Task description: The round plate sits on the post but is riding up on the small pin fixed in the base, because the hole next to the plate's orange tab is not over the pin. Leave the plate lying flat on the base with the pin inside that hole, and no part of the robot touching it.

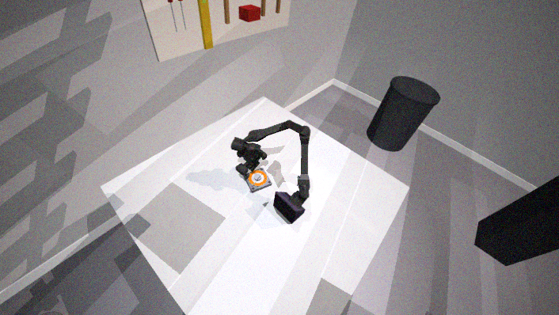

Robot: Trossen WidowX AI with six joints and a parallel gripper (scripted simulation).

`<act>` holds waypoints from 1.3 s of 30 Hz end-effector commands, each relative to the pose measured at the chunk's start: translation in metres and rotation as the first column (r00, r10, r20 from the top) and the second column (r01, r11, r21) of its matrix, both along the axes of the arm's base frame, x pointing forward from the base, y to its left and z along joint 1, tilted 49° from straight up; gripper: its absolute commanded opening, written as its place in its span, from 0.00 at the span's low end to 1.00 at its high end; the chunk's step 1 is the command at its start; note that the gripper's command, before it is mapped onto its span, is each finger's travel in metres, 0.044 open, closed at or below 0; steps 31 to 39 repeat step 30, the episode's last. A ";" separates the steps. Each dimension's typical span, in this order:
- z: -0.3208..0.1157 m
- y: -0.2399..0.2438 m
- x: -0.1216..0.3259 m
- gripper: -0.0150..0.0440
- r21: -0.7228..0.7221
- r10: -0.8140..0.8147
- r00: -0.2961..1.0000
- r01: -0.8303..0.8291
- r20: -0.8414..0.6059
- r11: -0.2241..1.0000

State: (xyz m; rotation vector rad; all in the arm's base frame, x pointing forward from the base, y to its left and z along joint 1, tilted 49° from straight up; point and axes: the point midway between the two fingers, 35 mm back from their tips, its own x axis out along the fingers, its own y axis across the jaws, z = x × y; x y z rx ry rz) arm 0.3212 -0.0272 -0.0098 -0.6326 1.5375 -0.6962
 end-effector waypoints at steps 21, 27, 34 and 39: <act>0.024 0.027 0.000 0.25 -0.001 0.010 1.000 -0.010 -0.003 1.000; 0.024 0.027 0.000 0.25 -0.001 0.010 1.000 -0.010 -0.003 1.000; 0.024 0.027 0.000 0.25 -0.001 0.010 1.000 -0.010 -0.003 1.000; 0.024 0.027 0.000 0.25 -0.001 0.010 1.000 -0.010 -0.003 1.000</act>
